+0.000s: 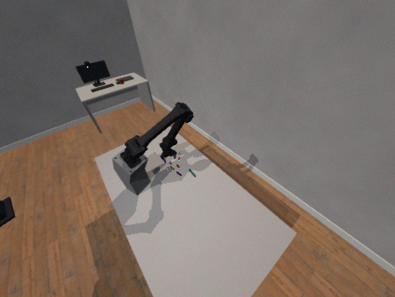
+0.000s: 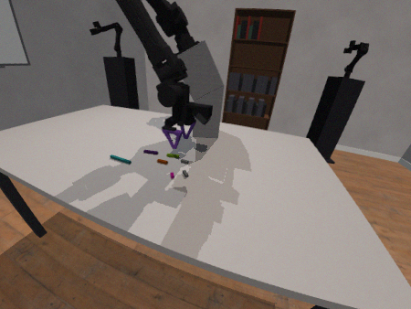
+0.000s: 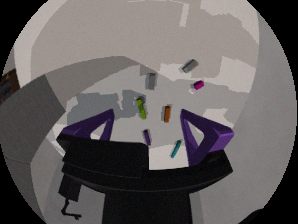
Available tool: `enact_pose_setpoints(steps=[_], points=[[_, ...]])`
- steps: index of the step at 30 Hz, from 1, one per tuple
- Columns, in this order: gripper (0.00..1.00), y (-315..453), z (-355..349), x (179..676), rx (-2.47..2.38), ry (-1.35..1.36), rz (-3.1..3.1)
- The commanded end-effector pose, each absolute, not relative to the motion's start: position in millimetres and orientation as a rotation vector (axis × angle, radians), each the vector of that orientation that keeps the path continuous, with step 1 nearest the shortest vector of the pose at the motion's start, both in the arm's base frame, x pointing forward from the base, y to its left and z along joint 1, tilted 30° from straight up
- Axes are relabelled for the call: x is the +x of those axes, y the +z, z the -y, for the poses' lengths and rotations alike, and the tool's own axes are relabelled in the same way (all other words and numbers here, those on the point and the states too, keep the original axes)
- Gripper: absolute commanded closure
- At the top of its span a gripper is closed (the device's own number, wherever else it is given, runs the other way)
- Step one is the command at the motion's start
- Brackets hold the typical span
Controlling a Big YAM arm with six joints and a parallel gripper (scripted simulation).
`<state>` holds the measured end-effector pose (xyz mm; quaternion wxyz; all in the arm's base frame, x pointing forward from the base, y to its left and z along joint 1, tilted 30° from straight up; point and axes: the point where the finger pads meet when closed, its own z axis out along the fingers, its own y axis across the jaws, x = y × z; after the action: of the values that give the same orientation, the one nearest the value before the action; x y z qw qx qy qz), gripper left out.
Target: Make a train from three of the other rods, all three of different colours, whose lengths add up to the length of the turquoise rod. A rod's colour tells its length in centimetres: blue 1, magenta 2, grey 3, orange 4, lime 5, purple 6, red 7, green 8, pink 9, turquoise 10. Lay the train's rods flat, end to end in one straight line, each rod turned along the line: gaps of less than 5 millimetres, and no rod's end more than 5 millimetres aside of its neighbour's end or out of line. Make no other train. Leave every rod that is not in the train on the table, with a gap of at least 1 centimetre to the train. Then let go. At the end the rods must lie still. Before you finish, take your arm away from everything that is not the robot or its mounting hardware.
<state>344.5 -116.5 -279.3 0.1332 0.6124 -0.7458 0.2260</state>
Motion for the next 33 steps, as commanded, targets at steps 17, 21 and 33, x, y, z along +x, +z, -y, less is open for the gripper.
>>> enact_pose_setpoints(steps=[17, 21, 33], points=[[0.00, -265, 133, 350, 1.591, 0.689, 2.346], [0.00, -261, 140, 350, 1.508, 0.700, 2.417], [0.00, -251, 158, 357, 1.285, 0.740, 2.592]])
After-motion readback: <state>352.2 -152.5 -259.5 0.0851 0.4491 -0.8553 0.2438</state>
